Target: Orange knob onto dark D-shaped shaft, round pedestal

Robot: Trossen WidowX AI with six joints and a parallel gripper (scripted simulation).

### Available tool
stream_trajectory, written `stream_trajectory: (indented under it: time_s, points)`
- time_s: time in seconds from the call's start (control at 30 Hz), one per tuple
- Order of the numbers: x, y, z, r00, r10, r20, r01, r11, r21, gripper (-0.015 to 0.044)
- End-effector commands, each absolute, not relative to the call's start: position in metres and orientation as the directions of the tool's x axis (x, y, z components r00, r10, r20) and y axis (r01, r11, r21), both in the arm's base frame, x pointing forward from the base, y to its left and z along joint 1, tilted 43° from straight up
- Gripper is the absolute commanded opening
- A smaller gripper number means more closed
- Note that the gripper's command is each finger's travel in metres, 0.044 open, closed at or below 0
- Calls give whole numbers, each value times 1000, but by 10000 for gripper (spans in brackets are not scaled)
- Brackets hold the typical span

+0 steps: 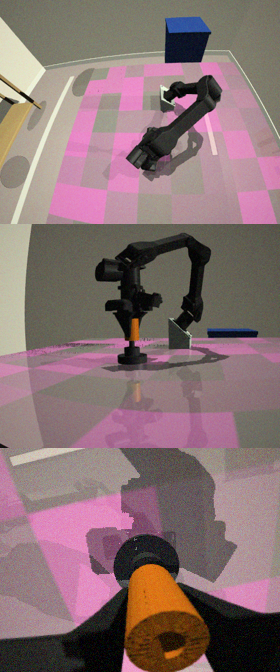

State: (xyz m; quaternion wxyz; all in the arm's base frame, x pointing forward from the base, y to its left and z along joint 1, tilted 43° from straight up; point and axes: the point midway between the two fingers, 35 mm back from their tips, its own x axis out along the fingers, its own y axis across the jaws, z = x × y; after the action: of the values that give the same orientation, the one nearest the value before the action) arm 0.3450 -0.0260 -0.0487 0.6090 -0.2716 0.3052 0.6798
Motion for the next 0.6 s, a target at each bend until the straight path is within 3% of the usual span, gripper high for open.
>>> stream_trajectory:
  time_s: [0.0,0.57]
  points:
    - [347,-28,-47,-107,661,-743,-990,-142,16,0]
    - [344,-24,-50,-107,661,-743,-978,-203,-40,0]
